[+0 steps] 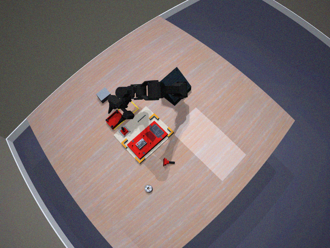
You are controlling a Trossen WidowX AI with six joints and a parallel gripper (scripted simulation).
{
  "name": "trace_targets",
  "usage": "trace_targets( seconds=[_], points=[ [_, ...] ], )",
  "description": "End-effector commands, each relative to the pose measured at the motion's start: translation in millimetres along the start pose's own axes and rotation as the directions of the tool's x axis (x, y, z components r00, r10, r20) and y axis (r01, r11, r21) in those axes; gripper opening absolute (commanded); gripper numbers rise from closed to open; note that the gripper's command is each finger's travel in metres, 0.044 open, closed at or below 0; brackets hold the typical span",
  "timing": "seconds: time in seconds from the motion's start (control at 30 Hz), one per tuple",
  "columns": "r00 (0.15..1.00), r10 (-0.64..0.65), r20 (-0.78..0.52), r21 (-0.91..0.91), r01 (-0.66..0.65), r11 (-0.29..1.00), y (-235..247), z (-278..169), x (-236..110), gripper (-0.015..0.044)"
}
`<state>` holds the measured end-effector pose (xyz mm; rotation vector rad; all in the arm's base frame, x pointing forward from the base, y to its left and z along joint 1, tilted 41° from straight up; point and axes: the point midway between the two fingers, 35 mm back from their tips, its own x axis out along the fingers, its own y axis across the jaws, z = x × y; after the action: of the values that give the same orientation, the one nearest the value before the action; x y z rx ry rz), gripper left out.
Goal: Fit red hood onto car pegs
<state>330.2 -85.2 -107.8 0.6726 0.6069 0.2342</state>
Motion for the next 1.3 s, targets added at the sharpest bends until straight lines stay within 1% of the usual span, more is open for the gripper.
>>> trace_targets(
  seconds=[0.0,1.27],
  points=[
    [1.000,-0.004,-0.004,0.010,0.004,1.000,-1.0,-3.8,1.1,0.0440],
    [1.000,-0.003,-0.004,0.011,0.003,1.000,-0.7,-18.7,11.2,0.0440]
  ],
)
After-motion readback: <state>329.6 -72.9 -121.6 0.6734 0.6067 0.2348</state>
